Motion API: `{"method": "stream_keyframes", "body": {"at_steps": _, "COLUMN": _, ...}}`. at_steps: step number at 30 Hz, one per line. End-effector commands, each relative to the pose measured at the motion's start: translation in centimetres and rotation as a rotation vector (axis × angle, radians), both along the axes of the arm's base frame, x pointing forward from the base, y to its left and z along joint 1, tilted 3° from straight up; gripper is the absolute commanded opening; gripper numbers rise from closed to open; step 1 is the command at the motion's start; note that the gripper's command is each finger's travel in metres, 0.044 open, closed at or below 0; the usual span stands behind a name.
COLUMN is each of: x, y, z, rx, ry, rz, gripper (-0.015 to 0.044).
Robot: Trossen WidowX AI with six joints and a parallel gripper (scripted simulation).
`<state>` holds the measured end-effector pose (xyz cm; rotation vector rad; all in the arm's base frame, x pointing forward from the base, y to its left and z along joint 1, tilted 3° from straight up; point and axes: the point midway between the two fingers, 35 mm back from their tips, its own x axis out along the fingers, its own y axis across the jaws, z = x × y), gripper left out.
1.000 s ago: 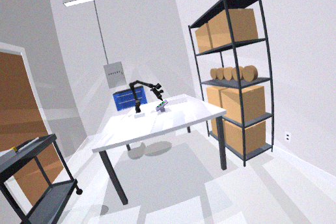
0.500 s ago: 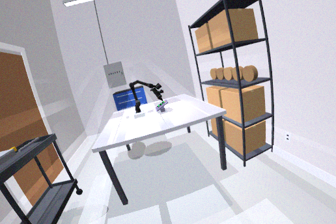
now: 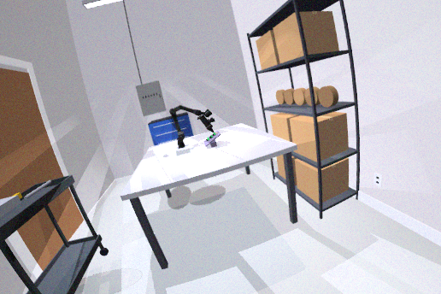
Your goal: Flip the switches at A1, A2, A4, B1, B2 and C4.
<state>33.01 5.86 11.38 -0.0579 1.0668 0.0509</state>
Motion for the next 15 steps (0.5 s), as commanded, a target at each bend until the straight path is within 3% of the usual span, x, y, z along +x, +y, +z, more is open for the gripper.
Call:
{"method": "stream_keyframes", "body": {"at_steps": 1, "x": -0.03, "y": 0.07, "z": -0.15, "rx": 0.002, "ry": 0.005, "rz": 0.005, "gripper": 0.0000}}
{"method": "stream_keyframes", "body": {"at_steps": 15, "x": 0.07, "y": 0.07, "z": -0.31, "rx": 0.002, "ry": 0.005, "rz": 0.005, "gripper": 0.0000}}
